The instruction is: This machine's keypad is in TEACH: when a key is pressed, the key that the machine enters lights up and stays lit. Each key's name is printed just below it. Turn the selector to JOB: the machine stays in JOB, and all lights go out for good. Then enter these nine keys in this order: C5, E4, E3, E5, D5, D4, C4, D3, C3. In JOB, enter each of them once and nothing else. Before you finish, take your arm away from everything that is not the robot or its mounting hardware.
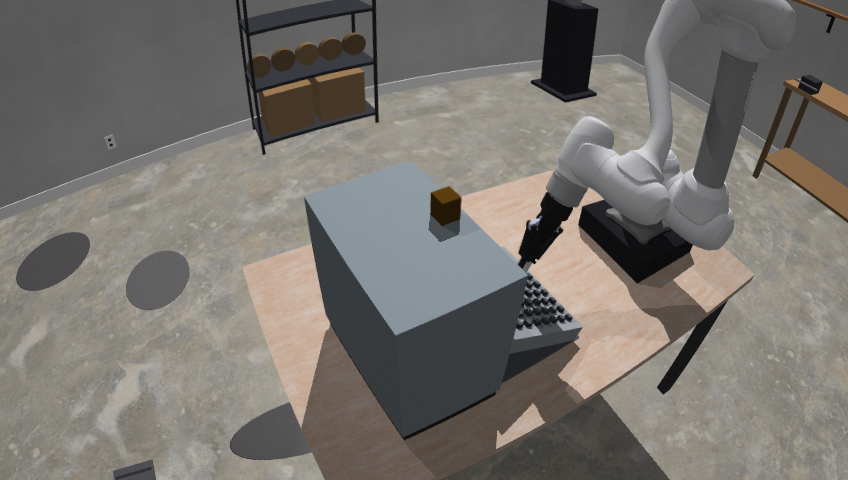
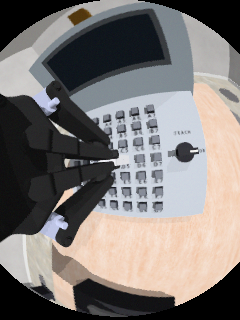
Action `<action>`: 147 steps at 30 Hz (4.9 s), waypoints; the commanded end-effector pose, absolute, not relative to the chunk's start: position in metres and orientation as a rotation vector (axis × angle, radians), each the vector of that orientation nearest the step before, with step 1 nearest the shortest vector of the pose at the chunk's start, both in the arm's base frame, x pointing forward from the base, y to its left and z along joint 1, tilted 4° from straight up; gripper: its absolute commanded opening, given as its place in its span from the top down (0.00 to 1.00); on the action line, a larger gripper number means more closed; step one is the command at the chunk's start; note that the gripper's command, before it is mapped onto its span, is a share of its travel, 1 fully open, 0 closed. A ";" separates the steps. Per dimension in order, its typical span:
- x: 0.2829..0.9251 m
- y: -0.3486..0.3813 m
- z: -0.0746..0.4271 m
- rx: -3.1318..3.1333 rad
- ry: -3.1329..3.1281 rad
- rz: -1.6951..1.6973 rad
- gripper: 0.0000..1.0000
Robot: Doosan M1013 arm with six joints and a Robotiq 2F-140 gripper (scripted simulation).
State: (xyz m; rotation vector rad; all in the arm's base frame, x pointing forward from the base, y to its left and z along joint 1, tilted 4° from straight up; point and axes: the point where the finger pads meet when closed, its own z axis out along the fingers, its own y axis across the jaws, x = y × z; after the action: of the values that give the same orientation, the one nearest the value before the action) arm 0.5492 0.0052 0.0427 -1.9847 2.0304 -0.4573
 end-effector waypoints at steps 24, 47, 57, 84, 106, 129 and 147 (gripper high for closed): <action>0.554 0.005 0.033 -1.985 2.030 -0.457 1.00; 0.555 0.005 0.030 -1.985 2.030 -0.457 1.00; 0.555 0.005 0.030 -1.985 2.030 -0.457 1.00; 0.545 0.006 0.052 -1.985 2.030 -0.457 1.00; 0.533 0.014 0.060 -1.985 2.030 -0.457 1.00; 0.512 0.040 0.043 -1.985 2.030 -0.457 1.00; 0.519 0.040 0.029 -1.985 2.030 -0.457 1.00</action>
State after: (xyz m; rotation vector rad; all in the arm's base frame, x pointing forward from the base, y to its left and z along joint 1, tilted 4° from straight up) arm 0.5188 0.0397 0.0291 -1.9844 2.0301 -0.4577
